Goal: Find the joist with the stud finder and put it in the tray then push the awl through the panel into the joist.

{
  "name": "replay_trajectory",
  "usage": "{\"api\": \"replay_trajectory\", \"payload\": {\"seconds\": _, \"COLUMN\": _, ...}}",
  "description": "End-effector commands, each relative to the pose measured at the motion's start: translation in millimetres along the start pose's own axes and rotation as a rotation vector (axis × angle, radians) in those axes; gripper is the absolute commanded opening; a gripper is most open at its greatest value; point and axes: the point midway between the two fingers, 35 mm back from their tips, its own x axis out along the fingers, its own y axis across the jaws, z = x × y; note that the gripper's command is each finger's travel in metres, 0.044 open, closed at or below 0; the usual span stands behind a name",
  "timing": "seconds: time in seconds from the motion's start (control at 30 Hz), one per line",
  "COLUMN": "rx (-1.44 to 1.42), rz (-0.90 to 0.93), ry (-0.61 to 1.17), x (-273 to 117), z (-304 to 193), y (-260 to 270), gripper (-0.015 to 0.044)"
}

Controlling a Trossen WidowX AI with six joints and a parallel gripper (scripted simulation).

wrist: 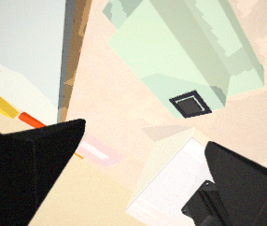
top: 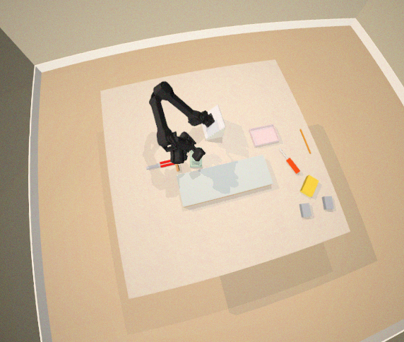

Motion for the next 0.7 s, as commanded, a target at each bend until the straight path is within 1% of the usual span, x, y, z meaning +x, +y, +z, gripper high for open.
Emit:
{"api": "replay_trajectory", "payload": {"seconds": 0.0, "rx": -0.358, "rz": -0.084, "ry": -0.217, "x": 6.7, "z": 5.4, "y": 12.8, "gripper": 0.0440}}
{"api": "replay_trajectory", "payload": {"seconds": 0.1, "rx": -0.566, "rz": -0.178, "ry": -0.366, "x": 9.1, "z": 6.6, "y": 16.0, "gripper": 0.0440}}
{"api": "replay_trajectory", "payload": {"seconds": 0.2, "rx": -0.744, "rz": -0.321, "ry": -0.525, "x": 8.1, "z": 10.7, "y": 12.1, "gripper": 0.0440}}
{"api": "replay_trajectory", "payload": {"seconds": 0.33, "rx": -0.900, "rz": -0.453, "ry": -0.684, "x": 2.2, "z": 13.7, "y": 11.5, "gripper": 0.0440}}
{"api": "replay_trajectory", "payload": {"seconds": 0.67, "rx": -0.907, "rz": -0.460, "ry": -0.692, "x": 1.8, "z": 13.8, "y": 11.6, "gripper": 0.0440}}
